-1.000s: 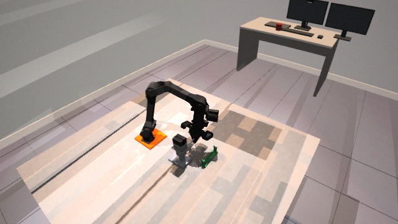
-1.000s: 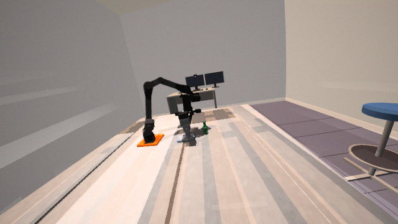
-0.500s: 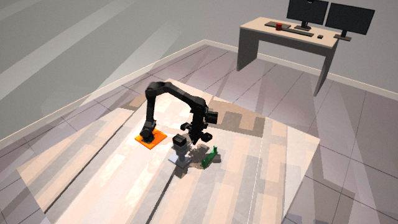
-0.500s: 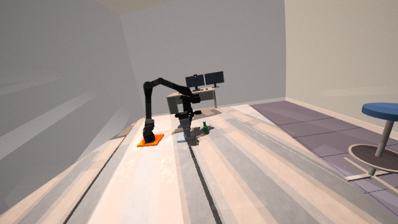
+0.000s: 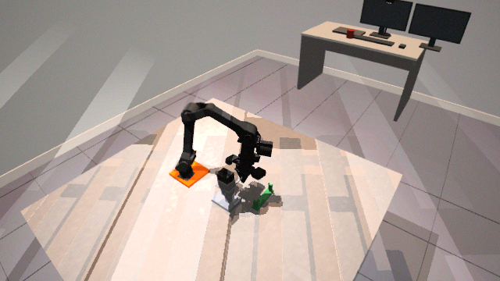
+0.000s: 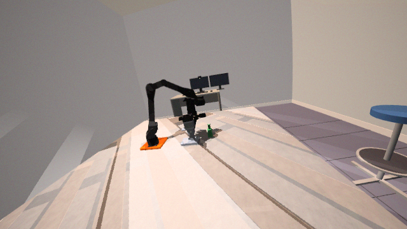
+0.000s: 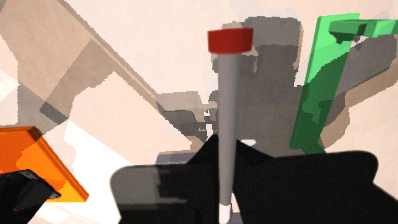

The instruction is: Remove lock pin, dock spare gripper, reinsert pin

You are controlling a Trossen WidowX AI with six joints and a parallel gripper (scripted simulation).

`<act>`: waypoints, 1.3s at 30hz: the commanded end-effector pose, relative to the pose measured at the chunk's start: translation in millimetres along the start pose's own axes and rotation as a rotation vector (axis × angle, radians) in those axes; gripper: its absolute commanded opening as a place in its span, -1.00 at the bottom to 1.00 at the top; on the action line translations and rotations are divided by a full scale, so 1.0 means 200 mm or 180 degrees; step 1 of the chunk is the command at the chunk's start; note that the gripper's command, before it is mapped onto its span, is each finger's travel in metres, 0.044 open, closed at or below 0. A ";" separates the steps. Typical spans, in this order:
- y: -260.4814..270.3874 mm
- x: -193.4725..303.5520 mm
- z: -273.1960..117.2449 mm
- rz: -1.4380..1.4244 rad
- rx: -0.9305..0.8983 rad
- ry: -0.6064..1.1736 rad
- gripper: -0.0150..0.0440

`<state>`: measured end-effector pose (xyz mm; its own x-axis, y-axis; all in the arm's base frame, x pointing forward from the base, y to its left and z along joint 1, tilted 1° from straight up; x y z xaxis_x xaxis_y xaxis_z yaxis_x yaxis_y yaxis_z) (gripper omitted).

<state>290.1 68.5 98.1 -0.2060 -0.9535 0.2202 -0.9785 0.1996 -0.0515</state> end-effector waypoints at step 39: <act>0.00 0.10 0.02 -0.0006 -0.0004 0.0001 -0.49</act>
<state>286.4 52.4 97.7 -0.2046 -0.9543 0.2179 -0.9788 0.1986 -0.0492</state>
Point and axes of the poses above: the point midway between the two fingers, 35 mm back from their tips, its own z axis out along the fingers, its own y axis across the jaws, x = y × z, the point moved 2 cm from there along -z, back along the fingers, and after that the axes turned 2 degrees about z, right-handed, at the moved point
